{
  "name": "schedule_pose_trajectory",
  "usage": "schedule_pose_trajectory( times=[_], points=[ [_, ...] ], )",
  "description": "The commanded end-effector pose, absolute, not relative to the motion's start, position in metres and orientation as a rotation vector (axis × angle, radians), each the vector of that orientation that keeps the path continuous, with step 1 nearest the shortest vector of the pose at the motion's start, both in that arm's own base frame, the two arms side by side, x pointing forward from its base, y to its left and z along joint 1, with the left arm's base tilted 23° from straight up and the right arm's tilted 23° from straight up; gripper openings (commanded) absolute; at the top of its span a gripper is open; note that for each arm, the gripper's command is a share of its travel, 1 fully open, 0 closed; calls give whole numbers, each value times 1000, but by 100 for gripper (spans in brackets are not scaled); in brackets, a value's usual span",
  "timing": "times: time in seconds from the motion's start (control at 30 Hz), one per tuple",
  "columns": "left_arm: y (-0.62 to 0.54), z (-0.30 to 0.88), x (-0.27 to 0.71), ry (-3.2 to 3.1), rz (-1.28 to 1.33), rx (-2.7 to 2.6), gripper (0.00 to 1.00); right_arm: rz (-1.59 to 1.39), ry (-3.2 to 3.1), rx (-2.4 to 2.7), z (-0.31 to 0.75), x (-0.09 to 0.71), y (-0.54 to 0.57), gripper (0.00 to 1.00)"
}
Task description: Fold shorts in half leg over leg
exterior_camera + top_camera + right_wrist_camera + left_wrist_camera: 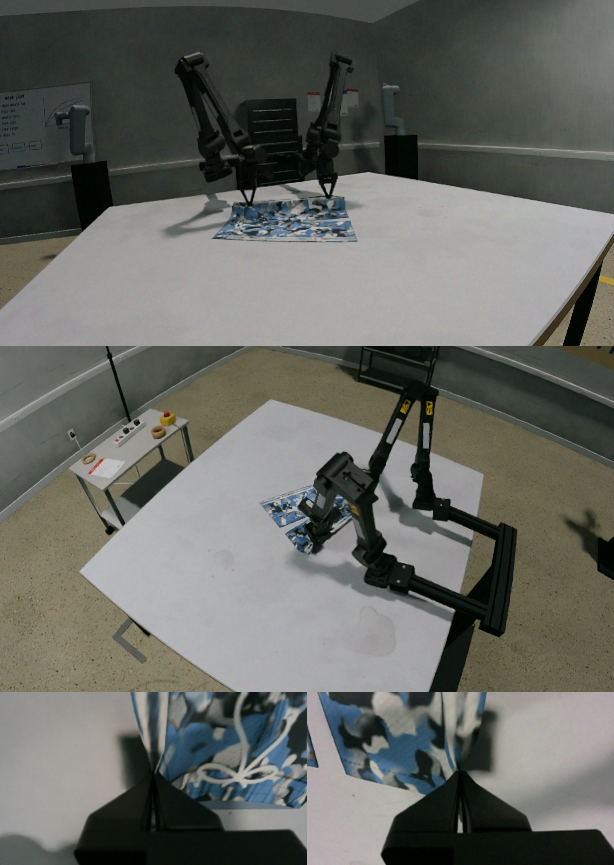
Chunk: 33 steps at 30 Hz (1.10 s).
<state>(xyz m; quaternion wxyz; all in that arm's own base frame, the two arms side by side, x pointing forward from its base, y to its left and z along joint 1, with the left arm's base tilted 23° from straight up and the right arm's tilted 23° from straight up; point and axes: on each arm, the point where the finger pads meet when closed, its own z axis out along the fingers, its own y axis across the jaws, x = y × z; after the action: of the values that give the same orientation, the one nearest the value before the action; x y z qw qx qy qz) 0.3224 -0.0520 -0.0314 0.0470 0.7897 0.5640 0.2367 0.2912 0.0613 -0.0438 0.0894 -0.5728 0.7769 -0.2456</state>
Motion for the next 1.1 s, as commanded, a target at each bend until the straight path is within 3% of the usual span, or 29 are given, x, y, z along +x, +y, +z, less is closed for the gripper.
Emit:
schedule_pose_trajectory(
  times=[0.0,1.07],
  points=[
    [-53,-12,341,1726,781,2334,0,-748,2333,-1728,-48,283,52,0],
    [-25,-44,267,1699,770,2372,0,-740,2320,-1681,-81,222,78,0]
  ],
)
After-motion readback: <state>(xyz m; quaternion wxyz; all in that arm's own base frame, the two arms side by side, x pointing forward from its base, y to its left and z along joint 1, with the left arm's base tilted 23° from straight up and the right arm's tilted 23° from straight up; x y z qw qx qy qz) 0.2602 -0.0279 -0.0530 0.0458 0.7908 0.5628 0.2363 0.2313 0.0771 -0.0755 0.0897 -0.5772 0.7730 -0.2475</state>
